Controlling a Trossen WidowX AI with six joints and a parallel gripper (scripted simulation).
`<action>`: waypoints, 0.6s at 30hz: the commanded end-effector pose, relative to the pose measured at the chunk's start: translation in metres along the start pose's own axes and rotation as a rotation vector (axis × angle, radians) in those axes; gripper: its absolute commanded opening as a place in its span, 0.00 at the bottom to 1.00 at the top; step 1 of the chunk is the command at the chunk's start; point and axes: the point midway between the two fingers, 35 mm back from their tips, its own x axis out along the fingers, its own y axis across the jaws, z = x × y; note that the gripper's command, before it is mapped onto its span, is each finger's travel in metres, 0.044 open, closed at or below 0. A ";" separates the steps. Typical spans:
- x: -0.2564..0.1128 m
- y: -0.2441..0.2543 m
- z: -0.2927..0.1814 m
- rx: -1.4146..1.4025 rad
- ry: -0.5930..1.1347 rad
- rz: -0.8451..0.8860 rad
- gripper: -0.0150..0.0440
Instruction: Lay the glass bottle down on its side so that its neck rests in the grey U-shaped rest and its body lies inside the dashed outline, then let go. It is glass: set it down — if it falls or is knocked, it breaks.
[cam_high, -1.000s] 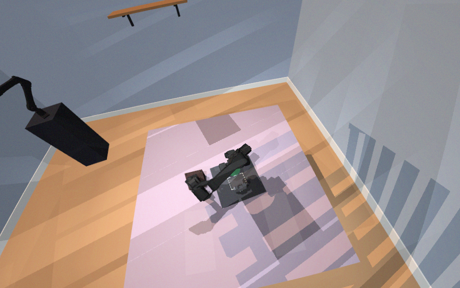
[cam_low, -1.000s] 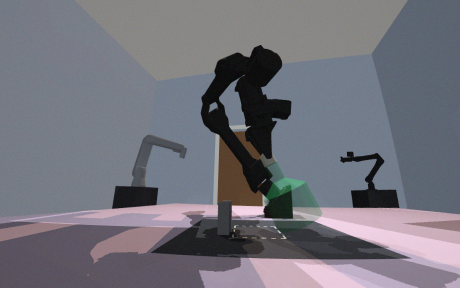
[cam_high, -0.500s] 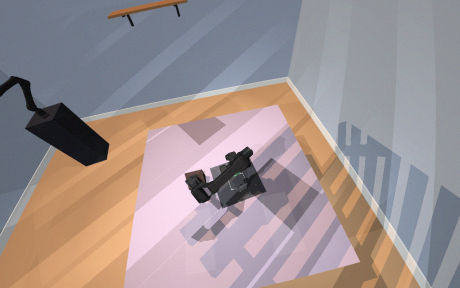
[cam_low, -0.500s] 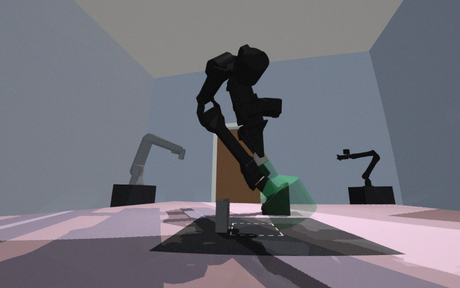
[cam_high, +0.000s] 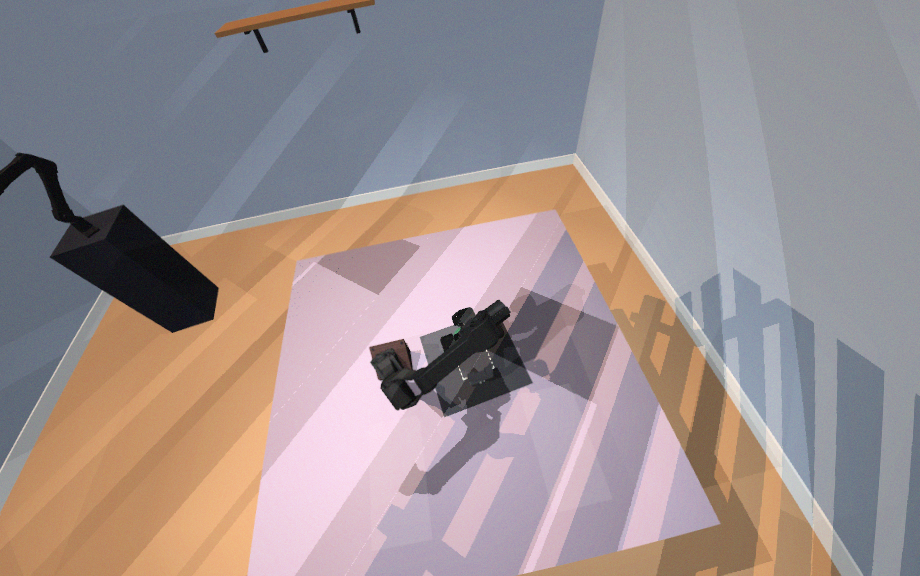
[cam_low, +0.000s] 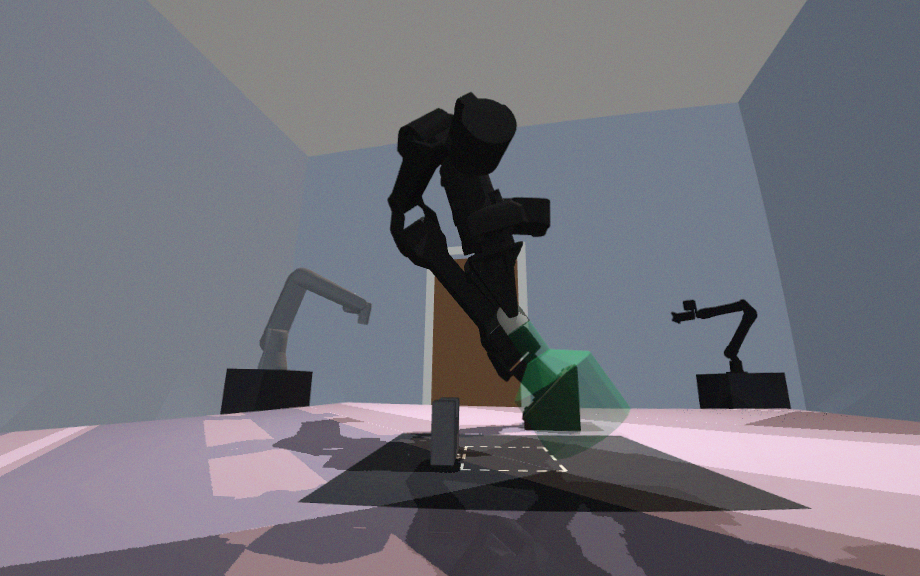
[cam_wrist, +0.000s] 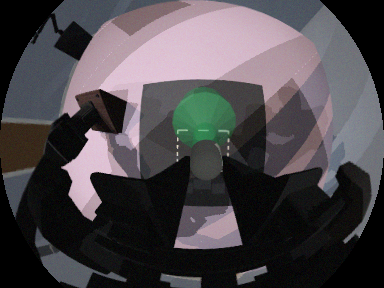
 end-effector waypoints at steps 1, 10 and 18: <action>0.001 0.000 -0.010 0.003 0.010 0.000 0.46; 0.001 0.000 -0.018 -0.003 -0.011 -0.001 0.46; 0.002 0.000 -0.026 -0.009 -0.030 -0.002 0.46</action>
